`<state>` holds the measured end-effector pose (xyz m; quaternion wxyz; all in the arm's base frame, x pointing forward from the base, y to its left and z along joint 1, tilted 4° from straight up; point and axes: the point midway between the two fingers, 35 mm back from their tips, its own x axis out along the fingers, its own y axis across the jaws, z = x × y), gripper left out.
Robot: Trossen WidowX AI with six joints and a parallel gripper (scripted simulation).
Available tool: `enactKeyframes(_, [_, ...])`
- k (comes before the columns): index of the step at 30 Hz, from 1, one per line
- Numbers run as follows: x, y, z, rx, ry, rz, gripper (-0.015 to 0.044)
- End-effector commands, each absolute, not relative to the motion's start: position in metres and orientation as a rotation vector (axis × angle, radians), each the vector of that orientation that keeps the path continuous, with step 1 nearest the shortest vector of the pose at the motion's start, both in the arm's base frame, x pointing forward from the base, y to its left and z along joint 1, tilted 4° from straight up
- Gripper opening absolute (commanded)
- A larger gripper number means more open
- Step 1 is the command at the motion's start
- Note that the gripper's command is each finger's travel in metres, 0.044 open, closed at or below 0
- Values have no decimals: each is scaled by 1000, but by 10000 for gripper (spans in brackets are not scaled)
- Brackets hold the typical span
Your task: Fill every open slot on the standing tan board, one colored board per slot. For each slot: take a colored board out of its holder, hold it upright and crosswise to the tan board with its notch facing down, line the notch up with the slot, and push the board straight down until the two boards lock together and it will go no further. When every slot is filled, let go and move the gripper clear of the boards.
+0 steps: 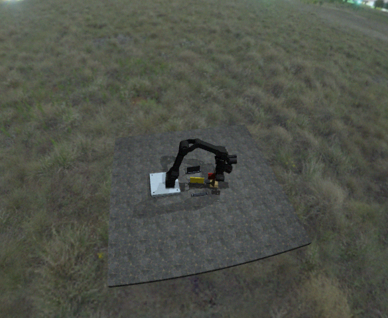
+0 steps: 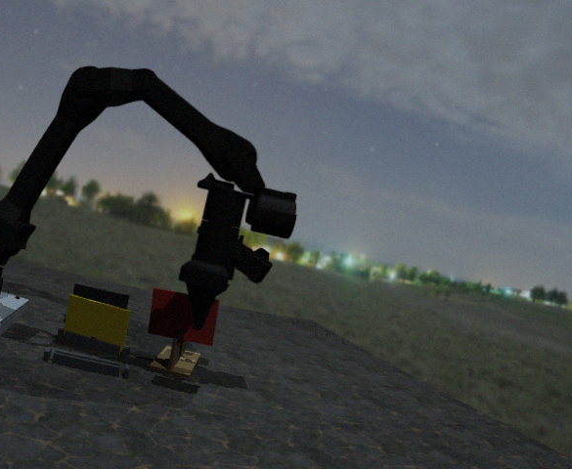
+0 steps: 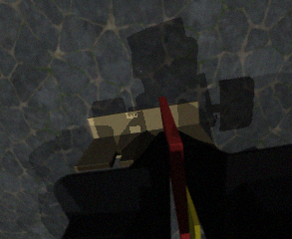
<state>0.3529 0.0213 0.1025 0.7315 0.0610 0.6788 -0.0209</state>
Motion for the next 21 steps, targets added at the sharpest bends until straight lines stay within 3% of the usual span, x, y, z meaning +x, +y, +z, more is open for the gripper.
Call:
enactKeyframes(1, [352,21,99,136,1499,-53,0])
enactKeyframes(21, [352,21,96,127,1499,-45,0])
